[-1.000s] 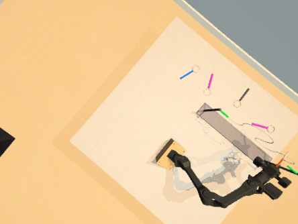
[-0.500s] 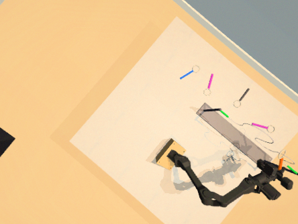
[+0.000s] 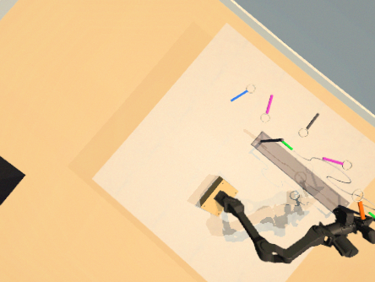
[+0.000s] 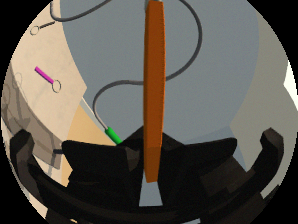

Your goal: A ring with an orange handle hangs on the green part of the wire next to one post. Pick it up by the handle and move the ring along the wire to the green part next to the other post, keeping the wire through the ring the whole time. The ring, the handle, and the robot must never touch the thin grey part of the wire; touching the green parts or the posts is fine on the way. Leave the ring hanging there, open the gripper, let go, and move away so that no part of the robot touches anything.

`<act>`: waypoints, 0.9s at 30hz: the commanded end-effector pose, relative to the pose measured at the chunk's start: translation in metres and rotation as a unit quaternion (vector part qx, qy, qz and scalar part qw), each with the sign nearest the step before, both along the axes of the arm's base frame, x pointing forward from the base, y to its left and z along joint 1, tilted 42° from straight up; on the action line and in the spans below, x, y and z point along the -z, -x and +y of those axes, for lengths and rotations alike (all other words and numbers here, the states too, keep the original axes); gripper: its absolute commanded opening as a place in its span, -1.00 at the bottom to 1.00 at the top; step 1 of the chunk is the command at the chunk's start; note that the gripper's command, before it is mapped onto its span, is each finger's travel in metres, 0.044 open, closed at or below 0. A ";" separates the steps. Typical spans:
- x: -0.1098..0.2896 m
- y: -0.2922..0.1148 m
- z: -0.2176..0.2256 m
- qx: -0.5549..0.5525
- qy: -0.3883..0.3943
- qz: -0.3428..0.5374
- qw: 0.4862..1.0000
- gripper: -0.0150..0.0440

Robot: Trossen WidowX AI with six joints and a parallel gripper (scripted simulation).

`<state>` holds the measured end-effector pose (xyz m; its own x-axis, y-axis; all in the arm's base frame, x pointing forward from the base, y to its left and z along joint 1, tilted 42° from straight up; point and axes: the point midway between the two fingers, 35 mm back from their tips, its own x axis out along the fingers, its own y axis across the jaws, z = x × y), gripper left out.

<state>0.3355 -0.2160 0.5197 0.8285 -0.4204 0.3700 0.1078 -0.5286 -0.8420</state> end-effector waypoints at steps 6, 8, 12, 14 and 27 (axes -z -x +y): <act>-0.011 0.000 0.008 0.003 0.101 0.006 0.995 -1.00; -0.013 0.000 0.009 0.004 0.121 0.007 0.993 -1.00; -0.016 0.000 0.012 0.005 0.157 0.009 0.988 -1.00; -0.017 0.000 0.014 0.006 0.174 0.010 0.985 -1.00; -0.020 0.000 0.014 0.008 0.236 0.013 0.972 -1.00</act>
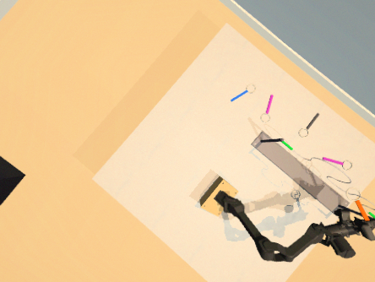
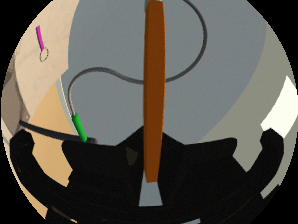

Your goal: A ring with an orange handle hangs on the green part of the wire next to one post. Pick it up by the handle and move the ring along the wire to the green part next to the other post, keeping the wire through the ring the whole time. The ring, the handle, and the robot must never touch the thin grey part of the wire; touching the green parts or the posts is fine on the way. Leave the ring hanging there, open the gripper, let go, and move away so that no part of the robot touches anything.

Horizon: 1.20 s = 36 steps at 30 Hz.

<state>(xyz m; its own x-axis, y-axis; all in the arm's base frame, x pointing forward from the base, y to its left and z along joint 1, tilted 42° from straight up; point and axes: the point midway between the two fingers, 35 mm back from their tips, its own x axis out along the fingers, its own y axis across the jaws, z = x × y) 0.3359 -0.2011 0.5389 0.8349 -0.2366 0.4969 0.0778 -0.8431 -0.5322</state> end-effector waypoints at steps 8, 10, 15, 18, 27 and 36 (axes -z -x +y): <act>0.005 0.001 -0.010 0.000 0.001 -0.001 1.000 -1.00; 0.008 0.001 -0.014 -0.001 -0.011 -0.002 1.000 -1.00; 0.016 0.001 -0.024 -0.002 -0.048 -0.004 0.999 -1.00; 0.022 0.001 -0.031 -0.003 -0.076 -0.006 0.997 -1.00; 0.047 0.002 -0.051 -0.006 -0.175 -0.012 0.984 -1.00; 0.077 0.001 -0.067 -0.009 -0.283 -0.018 0.959 -1.00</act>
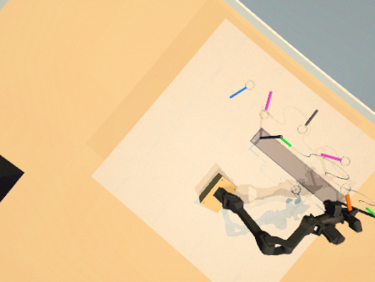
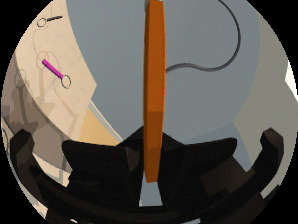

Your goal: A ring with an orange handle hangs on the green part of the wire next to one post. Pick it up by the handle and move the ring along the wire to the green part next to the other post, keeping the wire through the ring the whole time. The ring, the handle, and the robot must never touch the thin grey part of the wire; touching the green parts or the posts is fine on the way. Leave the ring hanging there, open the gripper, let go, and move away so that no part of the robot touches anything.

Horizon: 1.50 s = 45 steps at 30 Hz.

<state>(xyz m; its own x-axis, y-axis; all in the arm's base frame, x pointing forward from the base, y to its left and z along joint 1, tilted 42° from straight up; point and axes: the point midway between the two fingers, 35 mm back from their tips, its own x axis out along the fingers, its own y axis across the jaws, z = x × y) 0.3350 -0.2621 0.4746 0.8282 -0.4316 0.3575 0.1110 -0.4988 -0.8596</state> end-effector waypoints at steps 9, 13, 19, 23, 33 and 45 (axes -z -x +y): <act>0.046 0.000 -0.015 -0.004 -0.157 -0.010 0.988 -1.00; 0.061 -0.001 -0.016 -0.005 -0.206 -0.013 0.978 -1.00; 0.083 -0.002 -0.016 -0.008 -0.275 -0.017 0.961 -1.00; 0.097 -0.002 -0.014 -0.009 -0.318 -0.019 0.948 -1.00; 0.132 -0.004 -0.003 -0.013 -0.427 -0.025 0.904 -1.00; 0.164 -0.007 0.016 -0.016 -0.526 -0.031 0.850 -1.00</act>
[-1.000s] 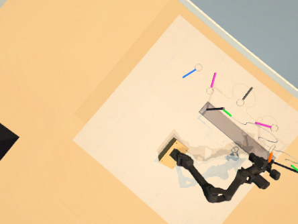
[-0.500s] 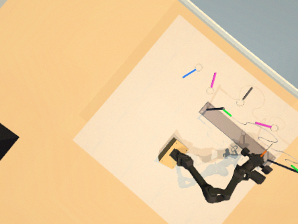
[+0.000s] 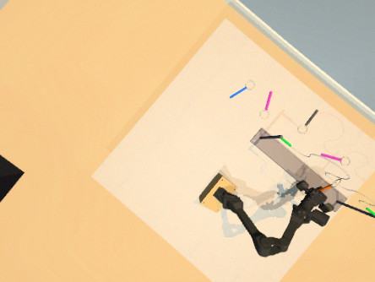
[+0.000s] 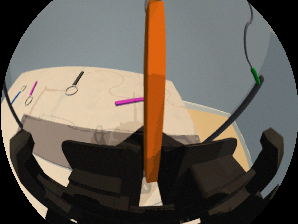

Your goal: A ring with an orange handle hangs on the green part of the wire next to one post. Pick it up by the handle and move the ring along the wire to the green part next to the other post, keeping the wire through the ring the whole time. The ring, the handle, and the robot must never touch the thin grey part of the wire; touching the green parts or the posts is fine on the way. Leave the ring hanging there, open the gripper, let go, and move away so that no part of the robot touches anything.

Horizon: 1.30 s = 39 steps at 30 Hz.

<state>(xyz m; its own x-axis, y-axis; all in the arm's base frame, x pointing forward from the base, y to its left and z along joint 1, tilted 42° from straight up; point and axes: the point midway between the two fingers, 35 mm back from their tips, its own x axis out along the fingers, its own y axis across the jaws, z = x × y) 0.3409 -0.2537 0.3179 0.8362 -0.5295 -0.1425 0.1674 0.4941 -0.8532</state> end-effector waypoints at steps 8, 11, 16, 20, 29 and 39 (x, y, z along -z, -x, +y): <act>0.022 -0.002 0.021 -0.004 -0.081 -0.007 0.997 -1.00; 0.026 -0.003 0.025 -0.004 -0.092 -0.007 0.996 -1.00; 0.032 -0.003 0.031 -0.005 -0.104 -0.008 0.995 -1.00; 0.036 -0.003 0.035 -0.005 -0.111 -0.009 0.994 -1.00; 0.044 -0.004 0.044 -0.006 -0.125 -0.009 0.992 -1.00; 0.056 -0.006 0.057 -0.007 -0.158 -0.012 0.987 -1.00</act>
<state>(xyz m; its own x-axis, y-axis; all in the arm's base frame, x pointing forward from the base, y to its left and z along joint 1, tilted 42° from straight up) 0.3456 -0.2040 0.2661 0.8452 -0.4615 -0.2696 0.1768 0.7174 -0.6739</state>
